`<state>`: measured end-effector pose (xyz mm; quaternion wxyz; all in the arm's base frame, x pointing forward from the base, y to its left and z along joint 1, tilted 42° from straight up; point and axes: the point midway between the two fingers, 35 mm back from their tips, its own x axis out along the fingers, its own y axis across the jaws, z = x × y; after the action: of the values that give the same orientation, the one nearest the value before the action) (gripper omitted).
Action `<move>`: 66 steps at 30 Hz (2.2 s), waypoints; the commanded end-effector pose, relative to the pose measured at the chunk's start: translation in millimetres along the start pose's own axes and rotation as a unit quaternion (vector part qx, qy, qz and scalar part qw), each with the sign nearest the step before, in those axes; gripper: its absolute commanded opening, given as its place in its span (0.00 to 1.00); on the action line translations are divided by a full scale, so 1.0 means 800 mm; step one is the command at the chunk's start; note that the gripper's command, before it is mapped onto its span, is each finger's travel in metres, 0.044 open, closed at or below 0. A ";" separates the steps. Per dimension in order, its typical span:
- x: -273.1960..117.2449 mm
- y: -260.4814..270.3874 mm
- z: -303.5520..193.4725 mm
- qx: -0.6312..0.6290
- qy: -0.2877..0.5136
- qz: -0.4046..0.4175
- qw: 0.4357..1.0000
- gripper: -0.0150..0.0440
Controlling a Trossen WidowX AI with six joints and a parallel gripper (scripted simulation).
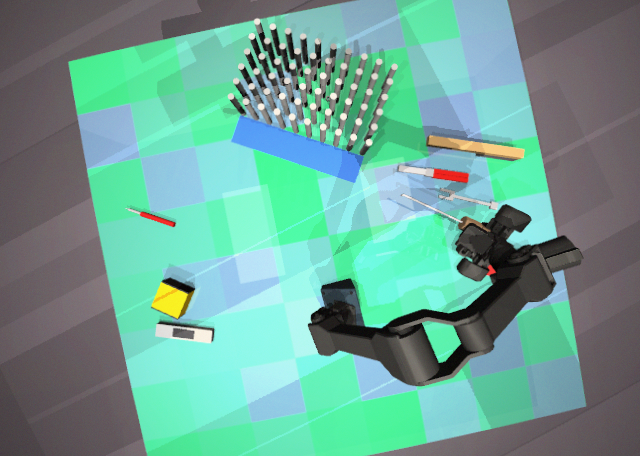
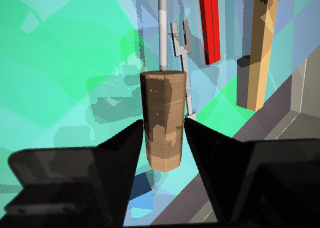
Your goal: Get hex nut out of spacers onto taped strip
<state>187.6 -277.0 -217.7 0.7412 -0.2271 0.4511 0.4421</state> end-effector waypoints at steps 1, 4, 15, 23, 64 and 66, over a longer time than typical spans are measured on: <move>-0.001 0.012 0.008 0.031 0.012 0.004 0.999 0.25; -0.004 0.018 0.014 0.051 0.021 0.004 0.998 0.25; -0.011 0.045 0.035 0.125 0.053 0.000 0.991 0.25; -0.014 0.060 0.045 0.161 0.069 -0.004 0.985 0.25; 0.054 0.085 0.045 0.153 0.072 -0.009 0.986 0.25; 0.054 0.085 0.045 0.153 0.072 -0.010 0.986 0.25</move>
<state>156.7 -201.6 -231.4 0.7379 -0.1483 0.5627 0.3418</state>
